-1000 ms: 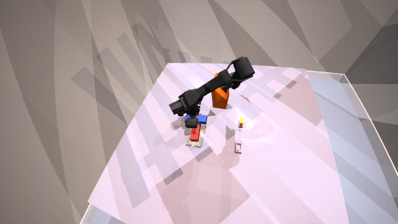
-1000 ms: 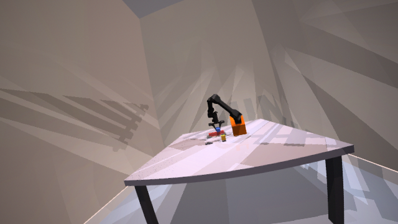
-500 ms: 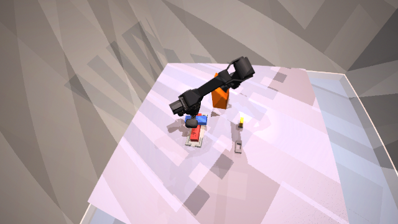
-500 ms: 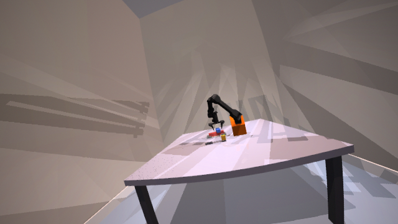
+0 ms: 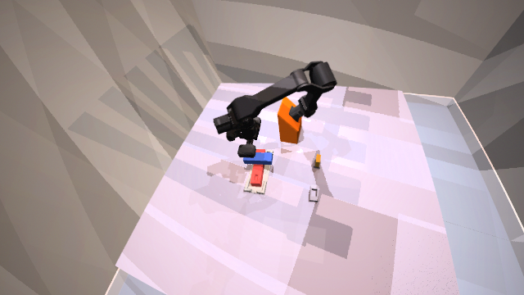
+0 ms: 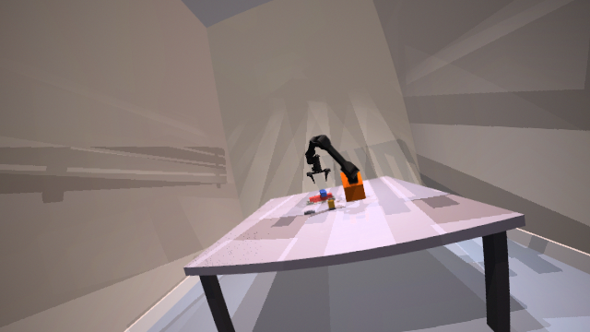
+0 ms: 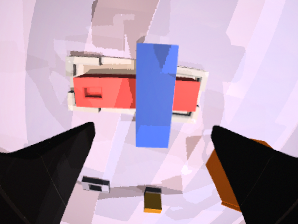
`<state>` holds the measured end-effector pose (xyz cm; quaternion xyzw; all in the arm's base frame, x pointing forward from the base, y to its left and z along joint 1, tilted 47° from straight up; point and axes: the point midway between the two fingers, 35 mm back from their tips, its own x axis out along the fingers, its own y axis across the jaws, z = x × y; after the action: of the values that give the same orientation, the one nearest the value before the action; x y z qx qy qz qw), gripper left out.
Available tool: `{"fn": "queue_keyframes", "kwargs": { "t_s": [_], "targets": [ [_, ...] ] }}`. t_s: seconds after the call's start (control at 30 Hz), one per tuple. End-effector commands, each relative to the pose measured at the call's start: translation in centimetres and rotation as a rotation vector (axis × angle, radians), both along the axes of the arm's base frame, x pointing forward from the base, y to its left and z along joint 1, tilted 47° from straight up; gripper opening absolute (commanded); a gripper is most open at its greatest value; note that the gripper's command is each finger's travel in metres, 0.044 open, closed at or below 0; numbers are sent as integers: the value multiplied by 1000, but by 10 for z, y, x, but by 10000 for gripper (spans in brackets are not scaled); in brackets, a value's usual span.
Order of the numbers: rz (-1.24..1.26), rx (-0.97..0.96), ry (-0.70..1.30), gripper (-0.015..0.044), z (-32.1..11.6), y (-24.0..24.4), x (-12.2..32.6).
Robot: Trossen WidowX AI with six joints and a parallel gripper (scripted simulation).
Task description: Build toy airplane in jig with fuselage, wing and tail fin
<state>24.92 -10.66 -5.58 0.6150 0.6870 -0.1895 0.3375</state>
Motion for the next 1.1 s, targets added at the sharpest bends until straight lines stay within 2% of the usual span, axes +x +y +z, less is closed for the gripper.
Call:
{"fn": "queue_keyframes", "kwargs": {
  "t_s": [0.0,0.37,0.43,1.07],
  "targets": [
    [105,1,-97,440,2,-2,0],
    [876,23,-890,440,-1,0,1],
    [969,26,-987,440,-1,0,1],
    [981,26,-998,440,0,1,2]
  ]
}}
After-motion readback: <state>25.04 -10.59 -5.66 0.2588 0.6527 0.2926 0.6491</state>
